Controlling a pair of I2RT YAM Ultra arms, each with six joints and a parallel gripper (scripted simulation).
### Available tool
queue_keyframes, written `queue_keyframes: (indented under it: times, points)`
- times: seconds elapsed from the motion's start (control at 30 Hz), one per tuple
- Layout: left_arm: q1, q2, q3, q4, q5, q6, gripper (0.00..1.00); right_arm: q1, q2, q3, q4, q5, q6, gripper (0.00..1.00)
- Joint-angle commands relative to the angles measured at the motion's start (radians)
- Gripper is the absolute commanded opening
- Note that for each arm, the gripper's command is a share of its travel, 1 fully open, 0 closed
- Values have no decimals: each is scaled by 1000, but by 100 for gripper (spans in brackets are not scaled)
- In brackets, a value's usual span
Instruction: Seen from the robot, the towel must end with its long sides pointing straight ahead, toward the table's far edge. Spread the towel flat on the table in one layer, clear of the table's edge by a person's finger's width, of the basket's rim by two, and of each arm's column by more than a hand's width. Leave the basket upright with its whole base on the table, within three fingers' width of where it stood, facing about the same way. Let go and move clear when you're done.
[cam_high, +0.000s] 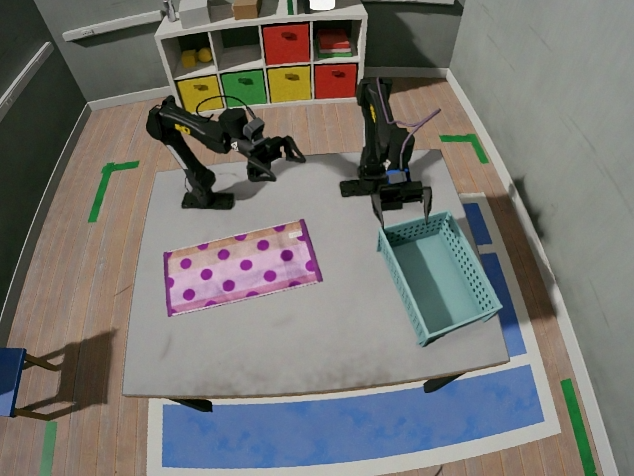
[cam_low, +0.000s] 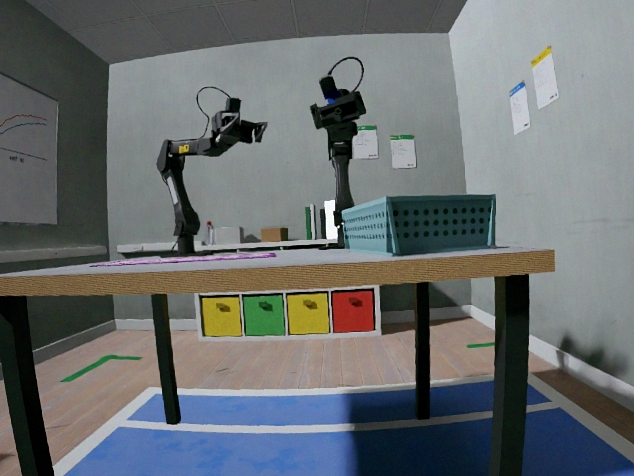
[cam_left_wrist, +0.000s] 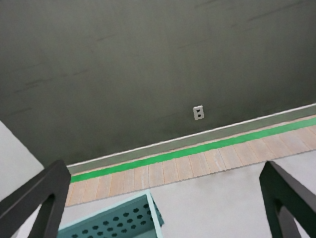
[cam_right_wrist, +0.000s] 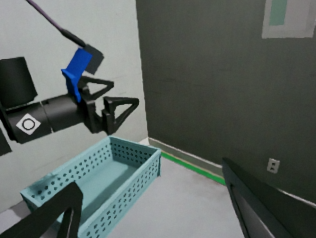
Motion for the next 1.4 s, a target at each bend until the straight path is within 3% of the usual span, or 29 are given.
queue_keyframes:
  times: [0.0,0.07,0.17,0.23,0.3,0.37,0.43,0.5,0.53,0.6,0.67,0.73,0.77,0.83,0.9,0.97,1.03,1.1,1.13,1.2,1.23,1.3,1.33,1.37]
  points:
    - [-13,-159,-74,-82,-118,-203,100,8,-151,-58,-157,-166,146,100]
    - [15,-251,-40,-156,-126,-213,100,18,-234,-27,-235,-216,171,100]
    - [14,-263,-34,-183,-132,-215,100,11,-243,-21,-258,-228,176,100]
    - [24,-244,-19,-232,-147,-217,100,17,-217,-11,-288,-60,166,100]
    - [26,-242,-14,-239,-146,-219,100,-161,-226,-11,-299,-215,191,100]
    - [24,-238,-9,-244,-144,-220,100,-196,-214,-4,-301,-257,187,100]
    - [24,-243,-6,-246,-142,-221,100,-195,-216,-2,-303,-59,172,100]
    - [24,-267,-4,-247,-141,-221,100,-350,-253,-3,-307,-217,176,100]
    - [24,-267,-4,-248,-141,-221,100,-376,-245,-2,-307,-242,176,100]
    - [24,-267,-4,-248,-141,-221,100,-381,-235,-2,-307,-48,168,100]
    - [19,-250,-23,-237,-133,-214,100,-545,-247,-4,-301,-214,174,100]
    - [19,-250,-23,-237,-133,-214,100,-545,-247,-4,-301,-214,174,100]
    - [19,-250,-23,-237,-133,-214,100,-590,-226,2,-285,-262,176,100]
    - [19,-250,-23,-237,-133,-214,100,-586,-225,-1,-285,-56,167,100]
    - [19,-250,-23,-237,-133,-214,100,-744,-245,-4,-293,-218,171,100]
    - [19,-250,-23,-237,-133,-214,100,-782,-229,0,-285,-258,175,100]
    - [19,-250,-23,-237,-133,-214,100,-782,-226,-1,-285,-56,166,100]
    - [19,-250,-23,-237,-133,-214,100,-941,-245,-4,-293,-219,170,100]
    - [19,-250,-23,-237,-133,-214,100,-967,-234,-2,-288,-245,173,100]
    - [19,-250,-23,-237,-133,-214,100,-971,-230,-2,-287,-48,165,100]
    - [19,-250,-23,-237,-133,-214,100,-1052,-253,-2,-296,-141,167,100]
    - [19,-250,-23,-237,-133,-214,100,-1052,-253,-2,-296,-141,167,100]
    - [19,-250,-23,-237,-133,-214,100,-1152,-223,-1,-290,-233,174,100]
    - [19,-250,-23,-237,-133,-214,100,-1174,-215,-1,-286,-255,176,100]
